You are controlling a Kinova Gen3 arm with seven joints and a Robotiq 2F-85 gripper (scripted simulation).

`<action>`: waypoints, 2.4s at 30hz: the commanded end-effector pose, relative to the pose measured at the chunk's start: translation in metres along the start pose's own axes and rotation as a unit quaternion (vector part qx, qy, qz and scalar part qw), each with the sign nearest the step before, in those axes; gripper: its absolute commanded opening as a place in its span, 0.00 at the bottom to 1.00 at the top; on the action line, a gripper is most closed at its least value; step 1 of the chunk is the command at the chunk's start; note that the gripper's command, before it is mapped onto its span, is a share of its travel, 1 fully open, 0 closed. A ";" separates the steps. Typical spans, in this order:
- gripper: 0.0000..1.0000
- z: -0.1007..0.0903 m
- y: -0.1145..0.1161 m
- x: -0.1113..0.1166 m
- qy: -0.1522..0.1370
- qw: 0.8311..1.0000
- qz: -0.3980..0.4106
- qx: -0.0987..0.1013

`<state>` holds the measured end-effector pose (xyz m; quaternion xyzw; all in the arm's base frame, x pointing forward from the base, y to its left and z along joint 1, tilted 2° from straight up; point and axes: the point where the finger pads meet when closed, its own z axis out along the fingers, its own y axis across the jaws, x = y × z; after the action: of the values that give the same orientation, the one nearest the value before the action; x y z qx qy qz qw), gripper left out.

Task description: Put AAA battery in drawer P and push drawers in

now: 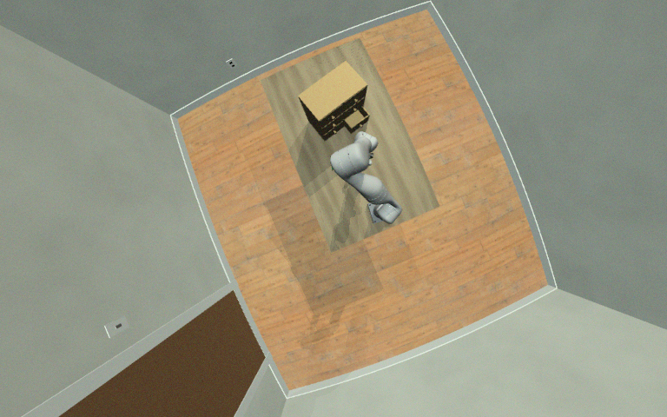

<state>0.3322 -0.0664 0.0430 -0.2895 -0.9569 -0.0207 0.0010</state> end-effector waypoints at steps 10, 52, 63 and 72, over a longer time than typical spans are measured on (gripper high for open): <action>0.24 0.000 0.000 0.000 -0.001 1.000 0.000 0.000; 0.24 0.052 0.000 0.000 -0.001 1.000 0.000 0.000; 0.24 0.052 0.000 0.000 -0.001 1.000 0.000 0.000; 0.24 0.052 0.000 0.000 -0.001 1.000 0.000 0.000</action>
<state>0.3328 -0.0643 -0.0089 -0.2895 -0.9569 -0.0208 0.0010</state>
